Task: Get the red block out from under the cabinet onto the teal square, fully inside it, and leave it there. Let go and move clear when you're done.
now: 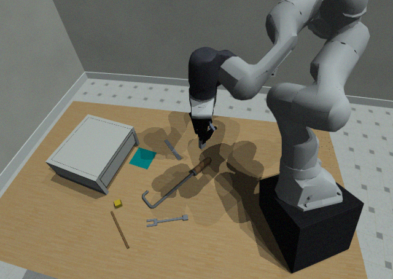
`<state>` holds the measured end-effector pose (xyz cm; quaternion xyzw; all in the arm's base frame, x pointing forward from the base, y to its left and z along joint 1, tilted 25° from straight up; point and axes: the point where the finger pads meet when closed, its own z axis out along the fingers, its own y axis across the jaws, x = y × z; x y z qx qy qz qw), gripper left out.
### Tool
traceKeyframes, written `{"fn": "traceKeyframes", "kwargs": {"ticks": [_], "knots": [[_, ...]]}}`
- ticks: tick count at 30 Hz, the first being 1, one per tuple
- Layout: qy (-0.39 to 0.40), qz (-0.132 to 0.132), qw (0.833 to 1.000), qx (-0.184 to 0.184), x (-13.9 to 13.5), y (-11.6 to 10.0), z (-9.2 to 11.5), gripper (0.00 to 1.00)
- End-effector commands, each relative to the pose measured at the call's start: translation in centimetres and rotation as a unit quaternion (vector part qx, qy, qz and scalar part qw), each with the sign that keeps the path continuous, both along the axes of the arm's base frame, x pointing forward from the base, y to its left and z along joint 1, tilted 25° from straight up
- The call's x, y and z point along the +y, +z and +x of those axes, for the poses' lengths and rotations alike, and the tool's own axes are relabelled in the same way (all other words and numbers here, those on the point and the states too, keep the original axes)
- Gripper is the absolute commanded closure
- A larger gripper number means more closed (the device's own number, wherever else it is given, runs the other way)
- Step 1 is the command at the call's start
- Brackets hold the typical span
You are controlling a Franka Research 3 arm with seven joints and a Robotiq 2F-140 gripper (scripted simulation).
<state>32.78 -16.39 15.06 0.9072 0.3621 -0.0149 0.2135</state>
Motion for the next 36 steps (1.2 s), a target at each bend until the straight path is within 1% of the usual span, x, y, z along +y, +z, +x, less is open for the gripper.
{"fn": "traceKeyframes", "kwargs": {"ticks": [1, 23, 24, 36], "knots": [[0.009, -0.001, 1.000, 0.004, -0.05, 0.05, -0.02, 1.00], [0.009, -0.001, 1.000, 0.004, -0.05, 0.05, -0.02, 1.00], [0.009, -0.001, 1.000, 0.004, -0.05, 0.05, -0.02, 0.66], [0.009, -0.001, 1.000, 0.004, -0.05, 0.05, -0.02, 0.66]]}}
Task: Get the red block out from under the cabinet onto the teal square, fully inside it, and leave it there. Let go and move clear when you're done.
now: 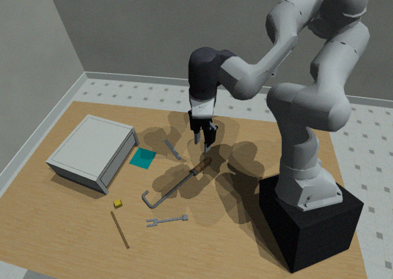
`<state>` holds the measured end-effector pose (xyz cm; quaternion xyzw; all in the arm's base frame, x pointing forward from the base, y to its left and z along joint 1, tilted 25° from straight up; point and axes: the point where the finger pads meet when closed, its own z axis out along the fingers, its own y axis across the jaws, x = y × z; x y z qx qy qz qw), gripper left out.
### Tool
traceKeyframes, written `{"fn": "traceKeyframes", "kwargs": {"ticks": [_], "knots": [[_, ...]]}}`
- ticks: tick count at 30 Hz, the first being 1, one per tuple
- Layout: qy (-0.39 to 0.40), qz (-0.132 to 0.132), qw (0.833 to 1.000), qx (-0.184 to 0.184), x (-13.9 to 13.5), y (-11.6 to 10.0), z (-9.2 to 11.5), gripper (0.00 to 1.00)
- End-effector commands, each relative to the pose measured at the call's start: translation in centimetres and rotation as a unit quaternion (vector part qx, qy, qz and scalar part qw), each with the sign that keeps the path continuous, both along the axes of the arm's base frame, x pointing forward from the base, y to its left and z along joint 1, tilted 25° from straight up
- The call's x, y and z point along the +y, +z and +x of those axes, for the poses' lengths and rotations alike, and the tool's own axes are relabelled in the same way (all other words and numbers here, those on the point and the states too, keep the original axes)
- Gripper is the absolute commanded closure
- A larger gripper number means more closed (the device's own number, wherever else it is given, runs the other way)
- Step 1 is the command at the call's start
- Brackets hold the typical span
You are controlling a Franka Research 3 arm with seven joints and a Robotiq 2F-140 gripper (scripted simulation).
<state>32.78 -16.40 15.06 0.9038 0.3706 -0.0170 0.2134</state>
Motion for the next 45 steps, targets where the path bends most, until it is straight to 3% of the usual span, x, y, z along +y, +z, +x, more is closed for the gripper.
{"fn": "traceKeyframes", "kwargs": {"ticks": [1, 28, 36, 45], "knots": [[0.000, 0.000, 1.000, 0.001, 0.0, 0.0, 0.0, 0.66], [0.000, 0.000, 1.000, 0.001, -0.1, -0.2, 0.0, 0.66], [0.000, 0.000, 1.000, 0.001, -0.5, -1.0, 0.1, 0.66], [0.000, 0.000, 1.000, 0.001, -1.6, -3.5, 0.5, 0.66]]}}
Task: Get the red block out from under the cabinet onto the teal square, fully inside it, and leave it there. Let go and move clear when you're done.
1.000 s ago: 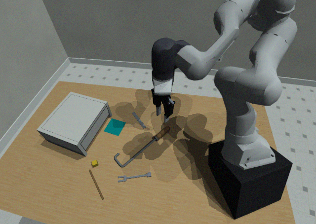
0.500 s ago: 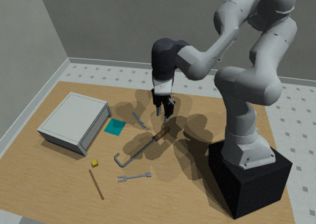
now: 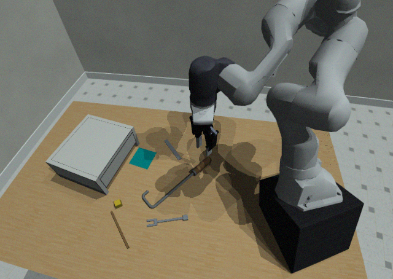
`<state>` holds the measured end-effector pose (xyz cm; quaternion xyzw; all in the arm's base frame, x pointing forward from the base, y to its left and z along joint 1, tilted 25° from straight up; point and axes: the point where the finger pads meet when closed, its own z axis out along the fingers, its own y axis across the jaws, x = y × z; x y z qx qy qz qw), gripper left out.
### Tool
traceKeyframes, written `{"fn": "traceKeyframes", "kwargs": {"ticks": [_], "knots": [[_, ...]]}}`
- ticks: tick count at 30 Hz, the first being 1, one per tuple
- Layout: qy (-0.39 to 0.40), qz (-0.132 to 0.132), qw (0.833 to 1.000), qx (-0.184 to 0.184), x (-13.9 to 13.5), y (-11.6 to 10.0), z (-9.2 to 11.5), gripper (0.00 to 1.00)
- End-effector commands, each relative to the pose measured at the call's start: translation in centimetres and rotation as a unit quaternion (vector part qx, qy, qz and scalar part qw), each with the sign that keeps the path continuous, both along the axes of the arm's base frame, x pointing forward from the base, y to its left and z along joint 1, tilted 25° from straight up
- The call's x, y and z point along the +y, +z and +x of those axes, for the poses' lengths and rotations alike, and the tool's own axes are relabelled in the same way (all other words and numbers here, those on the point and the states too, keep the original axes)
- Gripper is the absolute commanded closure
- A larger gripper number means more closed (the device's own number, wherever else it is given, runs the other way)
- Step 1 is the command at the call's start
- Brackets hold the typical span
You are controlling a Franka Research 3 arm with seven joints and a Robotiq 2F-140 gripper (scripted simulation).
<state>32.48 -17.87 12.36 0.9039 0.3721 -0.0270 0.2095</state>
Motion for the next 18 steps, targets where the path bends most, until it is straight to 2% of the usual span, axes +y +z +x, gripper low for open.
{"fn": "traceKeyframes", "kwargs": {"ticks": [1, 18], "knots": [[0.001, 0.001, 1.000, -0.010, -0.3, -1.1, 0.8, 0.66], [0.001, 0.001, 1.000, -0.010, -2.4, -5.9, 1.5, 0.66]]}}
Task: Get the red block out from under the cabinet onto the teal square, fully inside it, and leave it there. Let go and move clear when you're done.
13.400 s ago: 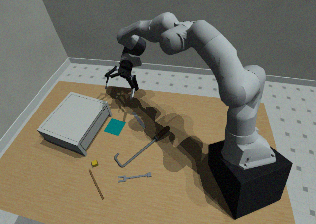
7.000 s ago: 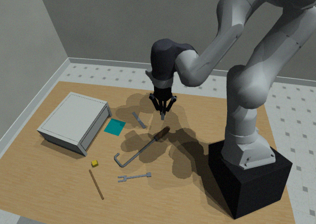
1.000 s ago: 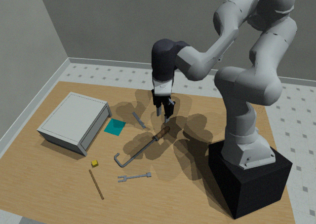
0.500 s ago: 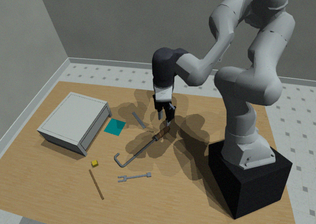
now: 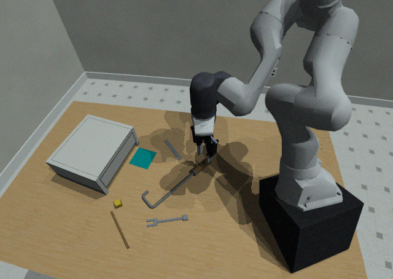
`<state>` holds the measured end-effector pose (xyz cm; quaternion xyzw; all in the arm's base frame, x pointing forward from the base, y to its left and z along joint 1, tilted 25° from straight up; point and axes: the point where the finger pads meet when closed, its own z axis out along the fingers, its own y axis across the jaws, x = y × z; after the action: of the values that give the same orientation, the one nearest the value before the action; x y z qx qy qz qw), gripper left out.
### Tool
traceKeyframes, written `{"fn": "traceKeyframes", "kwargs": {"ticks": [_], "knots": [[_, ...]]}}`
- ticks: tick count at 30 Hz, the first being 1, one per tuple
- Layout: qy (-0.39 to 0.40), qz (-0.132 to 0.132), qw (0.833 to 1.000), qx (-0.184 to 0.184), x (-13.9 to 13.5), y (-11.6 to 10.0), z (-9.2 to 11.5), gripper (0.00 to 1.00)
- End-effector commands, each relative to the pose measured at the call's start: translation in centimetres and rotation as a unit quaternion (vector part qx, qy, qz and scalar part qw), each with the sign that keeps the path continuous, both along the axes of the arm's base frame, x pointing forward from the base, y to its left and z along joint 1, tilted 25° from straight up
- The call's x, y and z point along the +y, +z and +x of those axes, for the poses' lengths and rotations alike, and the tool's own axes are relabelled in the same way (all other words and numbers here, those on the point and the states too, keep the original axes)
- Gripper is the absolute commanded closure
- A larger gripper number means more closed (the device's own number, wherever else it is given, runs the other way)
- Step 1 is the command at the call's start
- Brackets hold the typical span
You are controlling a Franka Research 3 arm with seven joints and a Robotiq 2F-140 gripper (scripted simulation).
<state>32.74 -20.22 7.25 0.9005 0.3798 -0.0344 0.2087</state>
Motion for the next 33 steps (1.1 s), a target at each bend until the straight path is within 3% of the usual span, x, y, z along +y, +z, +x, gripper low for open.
{"fn": "traceKeyframes", "kwargs": {"ticks": [1, 15, 33], "knots": [[-0.005, 0.003, 1.000, -0.019, -0.2, -1.1, 1.3, 0.66], [-0.005, 0.003, 1.000, -0.019, -1.1, -3.1, 1.5, 0.66], [-0.005, 0.003, 1.000, -0.019, -1.2, -3.4, 1.6, 0.66]]}}
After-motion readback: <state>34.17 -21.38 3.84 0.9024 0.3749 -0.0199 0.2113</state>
